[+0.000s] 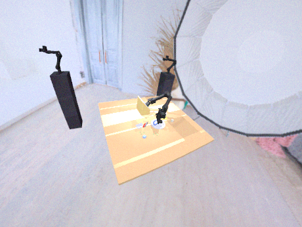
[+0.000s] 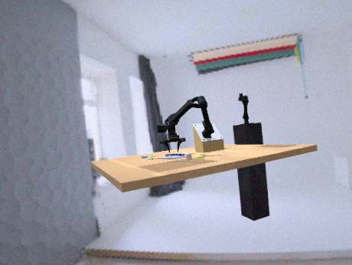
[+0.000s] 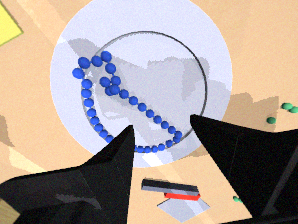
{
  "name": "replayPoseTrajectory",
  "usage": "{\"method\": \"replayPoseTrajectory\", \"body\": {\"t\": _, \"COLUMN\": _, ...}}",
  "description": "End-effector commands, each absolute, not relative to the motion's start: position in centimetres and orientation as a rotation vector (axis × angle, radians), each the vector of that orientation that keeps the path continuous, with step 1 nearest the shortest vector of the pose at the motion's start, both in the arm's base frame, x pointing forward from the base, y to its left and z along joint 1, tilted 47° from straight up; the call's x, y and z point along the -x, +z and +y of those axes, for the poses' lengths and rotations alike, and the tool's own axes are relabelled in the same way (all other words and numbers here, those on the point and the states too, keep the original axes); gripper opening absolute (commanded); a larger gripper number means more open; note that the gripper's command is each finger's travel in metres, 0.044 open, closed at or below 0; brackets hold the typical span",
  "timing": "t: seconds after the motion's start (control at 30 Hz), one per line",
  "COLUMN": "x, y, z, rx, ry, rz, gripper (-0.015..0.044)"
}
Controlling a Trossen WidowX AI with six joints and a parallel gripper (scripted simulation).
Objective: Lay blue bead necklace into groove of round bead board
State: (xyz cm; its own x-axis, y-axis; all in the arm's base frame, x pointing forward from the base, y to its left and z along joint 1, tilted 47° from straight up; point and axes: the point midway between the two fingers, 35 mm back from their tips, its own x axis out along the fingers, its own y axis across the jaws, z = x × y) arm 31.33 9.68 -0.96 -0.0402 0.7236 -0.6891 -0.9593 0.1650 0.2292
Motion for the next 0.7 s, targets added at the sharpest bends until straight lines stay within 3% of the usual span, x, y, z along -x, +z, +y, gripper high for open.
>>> {"method": "replayPoseTrajectory", "body": {"t": 0.0, "x": -29.9, "y": 1.4, "z": 11.0, "rx": 0.281, "ry": 1.361, "rz": 0.881, "gripper": 0.0125}}
{"method": "replayPoseTrajectory", "body": {"t": 0.3, "x": -26.4, "y": 5.8, "z": 13.3, "rx": 0.095, "ry": 1.249, "rz": 1.027, "gripper": 0.012}}
{"method": "replayPoseTrajectory", "body": {"t": 0.67, "x": -26.2, "y": 4.8, "z": 14.5, "rx": 0.091, "ry": 1.247, "rz": 1.029, "gripper": 0.012}}
